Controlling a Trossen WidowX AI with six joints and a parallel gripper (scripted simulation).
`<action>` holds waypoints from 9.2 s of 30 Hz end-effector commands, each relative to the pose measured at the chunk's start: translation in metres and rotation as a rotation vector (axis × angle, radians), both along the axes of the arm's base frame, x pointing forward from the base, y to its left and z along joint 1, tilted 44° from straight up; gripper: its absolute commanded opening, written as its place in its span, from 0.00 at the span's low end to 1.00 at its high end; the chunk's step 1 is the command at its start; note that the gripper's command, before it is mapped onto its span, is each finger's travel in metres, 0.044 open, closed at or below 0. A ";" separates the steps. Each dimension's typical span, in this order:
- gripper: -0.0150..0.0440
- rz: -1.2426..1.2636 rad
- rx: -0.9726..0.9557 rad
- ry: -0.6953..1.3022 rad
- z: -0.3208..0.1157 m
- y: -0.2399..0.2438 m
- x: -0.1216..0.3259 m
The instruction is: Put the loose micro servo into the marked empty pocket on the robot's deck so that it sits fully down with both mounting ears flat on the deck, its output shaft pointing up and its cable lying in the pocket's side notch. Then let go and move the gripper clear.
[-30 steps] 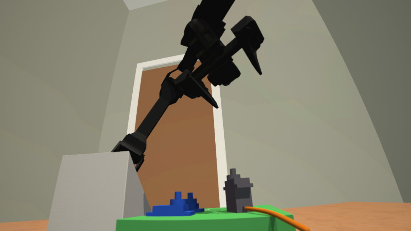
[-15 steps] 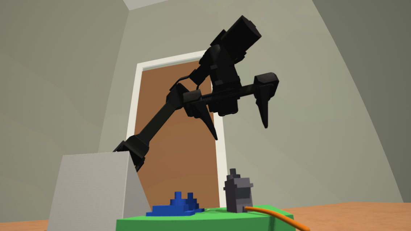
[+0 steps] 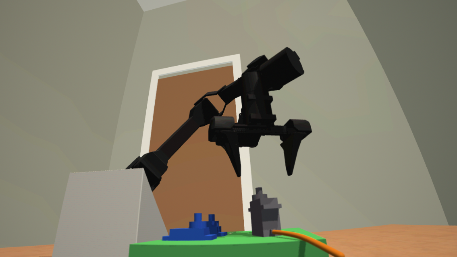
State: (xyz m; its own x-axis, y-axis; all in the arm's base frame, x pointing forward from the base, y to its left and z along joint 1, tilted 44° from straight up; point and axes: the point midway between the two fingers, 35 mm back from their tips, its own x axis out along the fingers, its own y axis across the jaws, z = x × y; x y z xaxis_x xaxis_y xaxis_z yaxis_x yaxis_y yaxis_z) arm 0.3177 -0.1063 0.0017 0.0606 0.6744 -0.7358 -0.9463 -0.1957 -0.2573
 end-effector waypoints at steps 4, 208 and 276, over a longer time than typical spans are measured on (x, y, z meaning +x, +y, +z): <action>1.00 0.017 0.002 -0.001 -0.016 0.016 -0.002; 0.25 -1.444 0.110 1.355 0.064 0.131 -0.127; 0.25 -1.443 0.112 1.356 0.033 0.161 -0.126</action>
